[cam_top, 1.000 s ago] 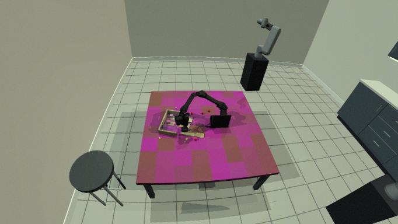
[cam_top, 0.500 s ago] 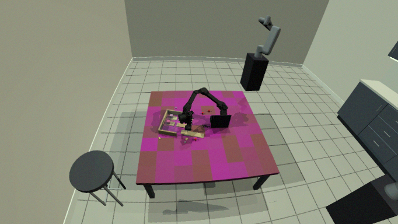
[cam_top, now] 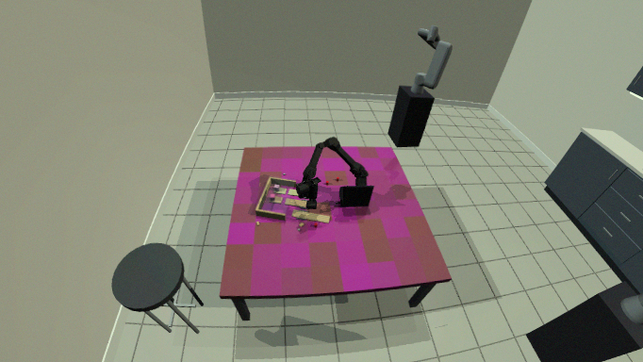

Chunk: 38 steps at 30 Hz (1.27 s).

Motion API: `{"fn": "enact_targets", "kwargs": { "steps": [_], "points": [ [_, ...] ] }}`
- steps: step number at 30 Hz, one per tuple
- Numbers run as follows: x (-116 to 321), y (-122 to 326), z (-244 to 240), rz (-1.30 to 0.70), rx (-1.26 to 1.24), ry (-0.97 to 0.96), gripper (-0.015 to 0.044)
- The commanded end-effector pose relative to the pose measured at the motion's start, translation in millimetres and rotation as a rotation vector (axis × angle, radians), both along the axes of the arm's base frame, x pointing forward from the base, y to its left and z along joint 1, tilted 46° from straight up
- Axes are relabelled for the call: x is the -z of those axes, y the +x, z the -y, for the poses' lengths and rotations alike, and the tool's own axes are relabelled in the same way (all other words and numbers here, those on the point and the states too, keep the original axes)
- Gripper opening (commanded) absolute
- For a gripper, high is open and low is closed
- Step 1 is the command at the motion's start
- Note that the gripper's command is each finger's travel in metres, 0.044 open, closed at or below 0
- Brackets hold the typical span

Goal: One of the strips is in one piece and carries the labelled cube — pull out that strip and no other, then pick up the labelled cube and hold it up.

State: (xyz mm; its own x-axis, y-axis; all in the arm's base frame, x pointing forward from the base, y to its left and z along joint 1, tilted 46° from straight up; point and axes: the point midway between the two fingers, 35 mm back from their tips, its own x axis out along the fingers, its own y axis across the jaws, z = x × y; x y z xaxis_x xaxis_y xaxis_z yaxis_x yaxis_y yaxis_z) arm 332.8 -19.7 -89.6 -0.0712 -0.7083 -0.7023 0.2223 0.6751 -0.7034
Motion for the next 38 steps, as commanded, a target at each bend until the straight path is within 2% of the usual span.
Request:
{"fn": "enact_targets", "kwargs": {
  "steps": [1, 9, 17, 38],
  "points": [
    [-4, -14, -1, 0.007, 0.000, 0.005, 0.0000],
    [-6, -37, 2, 0.006, 0.000, 0.004, 0.0000],
    [-32, -34, -24, 0.006, 0.000, 0.006, 0.0000],
    [-32, -34, -24, 0.006, 0.000, 0.006, 0.0000]
  ]
}}
